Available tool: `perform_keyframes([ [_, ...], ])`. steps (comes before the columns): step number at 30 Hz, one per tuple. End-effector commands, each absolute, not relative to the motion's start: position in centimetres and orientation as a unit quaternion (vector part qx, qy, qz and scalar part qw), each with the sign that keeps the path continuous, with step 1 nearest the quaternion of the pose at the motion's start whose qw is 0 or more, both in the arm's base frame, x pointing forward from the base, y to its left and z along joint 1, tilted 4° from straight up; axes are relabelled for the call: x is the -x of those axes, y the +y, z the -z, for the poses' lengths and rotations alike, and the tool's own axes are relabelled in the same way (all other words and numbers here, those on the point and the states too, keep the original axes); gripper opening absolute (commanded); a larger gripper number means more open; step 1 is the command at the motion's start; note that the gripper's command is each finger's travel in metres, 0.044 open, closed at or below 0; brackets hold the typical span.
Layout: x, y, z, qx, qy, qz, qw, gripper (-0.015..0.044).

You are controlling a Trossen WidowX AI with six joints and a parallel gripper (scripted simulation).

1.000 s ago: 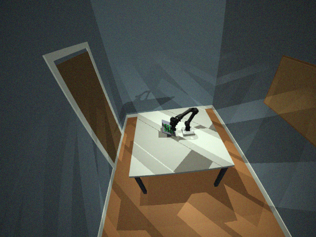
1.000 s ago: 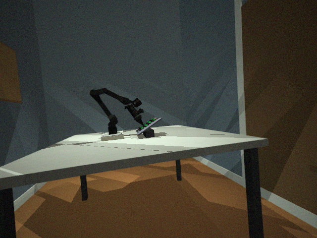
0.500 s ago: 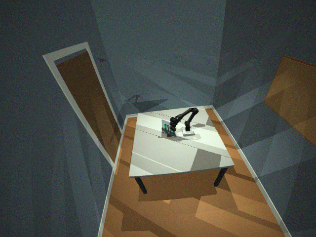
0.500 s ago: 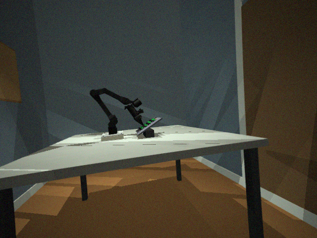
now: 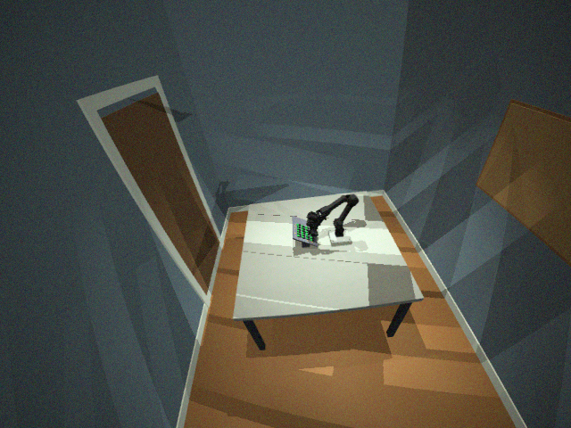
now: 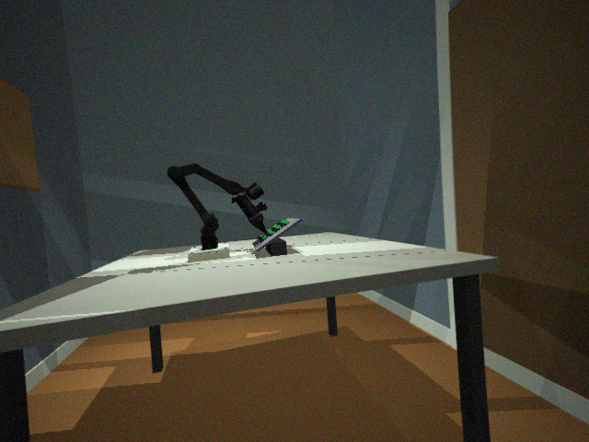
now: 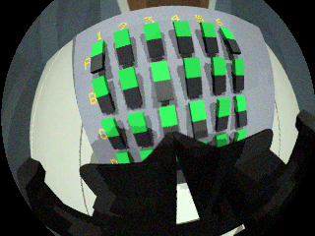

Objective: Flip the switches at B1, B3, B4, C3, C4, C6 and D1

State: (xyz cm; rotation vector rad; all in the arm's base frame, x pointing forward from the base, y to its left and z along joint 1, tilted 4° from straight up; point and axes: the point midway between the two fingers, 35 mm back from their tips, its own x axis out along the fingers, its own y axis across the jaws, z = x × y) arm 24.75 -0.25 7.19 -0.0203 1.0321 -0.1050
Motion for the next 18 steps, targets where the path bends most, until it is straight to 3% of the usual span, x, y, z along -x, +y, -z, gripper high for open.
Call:
perform_keyframes([
  [1,-24.78,-0.2,-7.1,0.012,0.494,0.047,0.868,0.0],
  [18,-24.89,-0.23,-6.9,0.012,0.494,0.047,0.868,0.0],
])
